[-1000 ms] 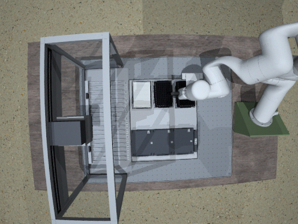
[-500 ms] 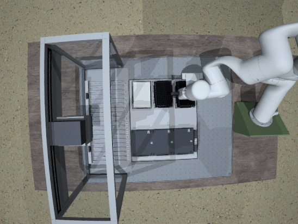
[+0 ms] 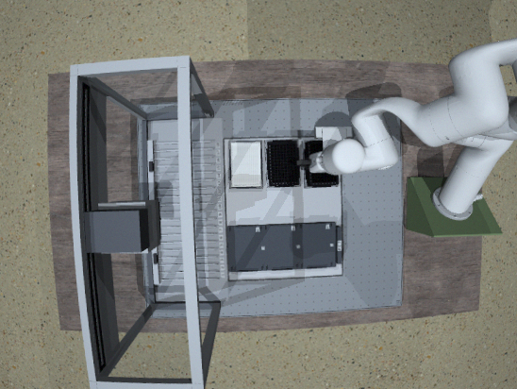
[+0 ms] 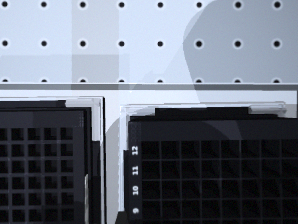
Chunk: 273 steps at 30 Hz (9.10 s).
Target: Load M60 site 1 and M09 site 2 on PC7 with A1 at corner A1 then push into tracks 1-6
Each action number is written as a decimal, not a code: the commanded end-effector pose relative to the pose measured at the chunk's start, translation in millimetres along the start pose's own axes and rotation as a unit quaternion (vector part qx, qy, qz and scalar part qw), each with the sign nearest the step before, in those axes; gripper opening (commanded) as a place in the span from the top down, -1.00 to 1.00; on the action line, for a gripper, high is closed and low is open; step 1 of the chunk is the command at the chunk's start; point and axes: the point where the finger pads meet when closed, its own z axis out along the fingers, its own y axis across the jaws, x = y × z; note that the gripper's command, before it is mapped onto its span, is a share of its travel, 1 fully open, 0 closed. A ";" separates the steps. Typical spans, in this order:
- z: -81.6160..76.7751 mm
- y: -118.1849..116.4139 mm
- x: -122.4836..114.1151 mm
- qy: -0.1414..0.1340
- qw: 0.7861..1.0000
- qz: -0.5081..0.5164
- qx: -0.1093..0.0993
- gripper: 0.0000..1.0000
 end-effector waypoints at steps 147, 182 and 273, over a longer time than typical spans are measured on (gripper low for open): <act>-129.6 -3.7 -4.9 0.000 1.000 -0.017 0.002 1.00; -129.6 -75.7 -142.6 0.000 0.861 -0.509 0.003 1.00; -130.0 -126.4 -239.3 0.003 0.008 -1.000 0.002 1.00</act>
